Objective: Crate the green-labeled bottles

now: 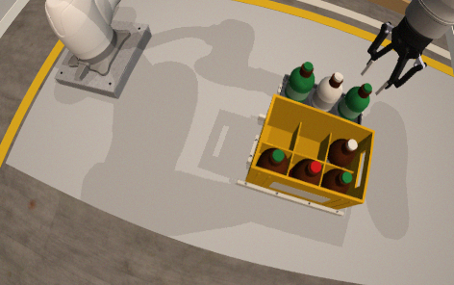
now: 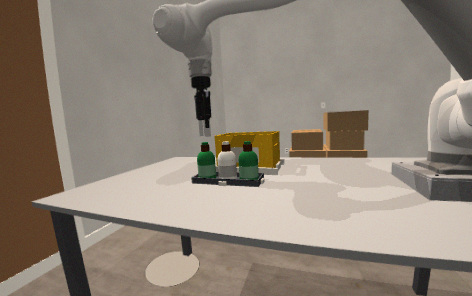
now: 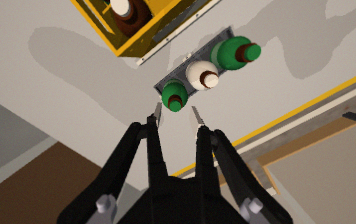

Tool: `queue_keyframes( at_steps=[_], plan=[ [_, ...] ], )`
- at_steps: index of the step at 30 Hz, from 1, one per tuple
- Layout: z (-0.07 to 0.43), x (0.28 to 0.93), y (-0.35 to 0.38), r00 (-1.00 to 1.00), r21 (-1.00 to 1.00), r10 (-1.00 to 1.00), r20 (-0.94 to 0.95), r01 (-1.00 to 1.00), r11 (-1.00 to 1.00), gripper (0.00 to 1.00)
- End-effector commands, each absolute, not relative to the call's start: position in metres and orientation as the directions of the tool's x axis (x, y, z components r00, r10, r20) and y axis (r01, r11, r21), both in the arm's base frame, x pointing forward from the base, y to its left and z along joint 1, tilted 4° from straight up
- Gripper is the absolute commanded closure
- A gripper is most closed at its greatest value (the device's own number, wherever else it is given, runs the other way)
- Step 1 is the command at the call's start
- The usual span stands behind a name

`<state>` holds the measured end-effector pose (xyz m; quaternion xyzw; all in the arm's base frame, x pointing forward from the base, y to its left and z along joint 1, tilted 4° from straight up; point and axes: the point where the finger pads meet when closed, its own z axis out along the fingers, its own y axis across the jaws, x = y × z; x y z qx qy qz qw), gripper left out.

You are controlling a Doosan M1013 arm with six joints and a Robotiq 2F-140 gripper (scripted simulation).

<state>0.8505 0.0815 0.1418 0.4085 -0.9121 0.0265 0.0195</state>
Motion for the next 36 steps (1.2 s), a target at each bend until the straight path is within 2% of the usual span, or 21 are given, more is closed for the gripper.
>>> queue_keyframes(
  at_steps=[1,36],
  plan=[
    [0.138,0.85,0.084,-0.67,-0.029,-0.74,0.057,-0.742,0.67,0.62],
    [0.111,0.85,0.082,-0.67,-0.029,-0.74,0.057,-0.742,0.67,0.62]
  ],
)
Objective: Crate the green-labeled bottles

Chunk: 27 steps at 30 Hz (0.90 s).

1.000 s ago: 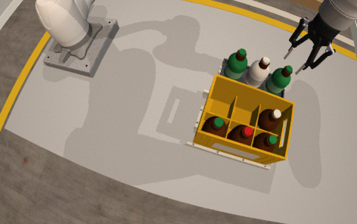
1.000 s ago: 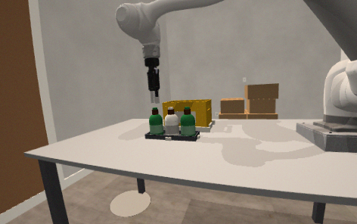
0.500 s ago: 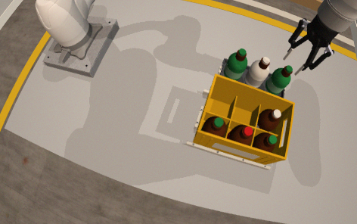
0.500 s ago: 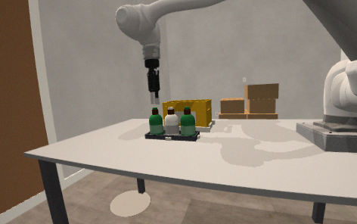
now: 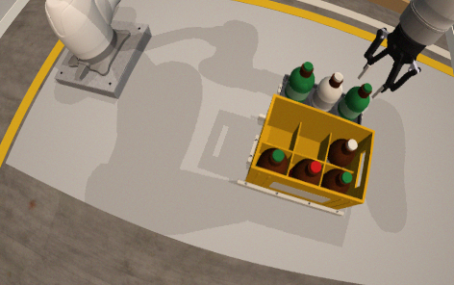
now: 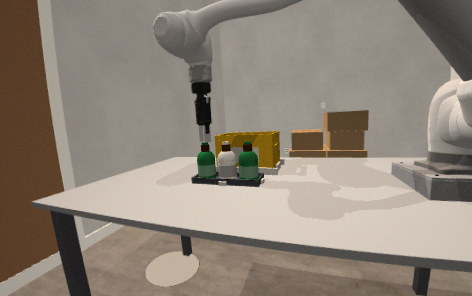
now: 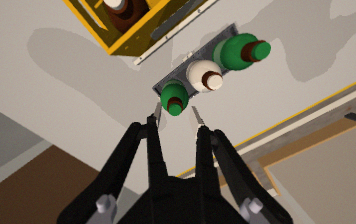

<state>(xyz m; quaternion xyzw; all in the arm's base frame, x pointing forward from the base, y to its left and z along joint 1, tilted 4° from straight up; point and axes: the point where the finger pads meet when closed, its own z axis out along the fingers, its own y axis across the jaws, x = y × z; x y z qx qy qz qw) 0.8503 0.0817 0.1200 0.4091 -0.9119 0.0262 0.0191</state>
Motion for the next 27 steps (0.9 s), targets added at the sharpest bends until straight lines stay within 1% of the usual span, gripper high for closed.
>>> queue_keyframes(
  at_steps=[1,27],
  plan=[
    [0.11,0.85,0.082,-0.67,-0.029,-0.74,0.057,-0.742,0.67,0.62],
    [0.093,0.849,0.081,-0.67,-0.029,-0.74,0.057,-0.742,0.67,0.62]
  ],
)
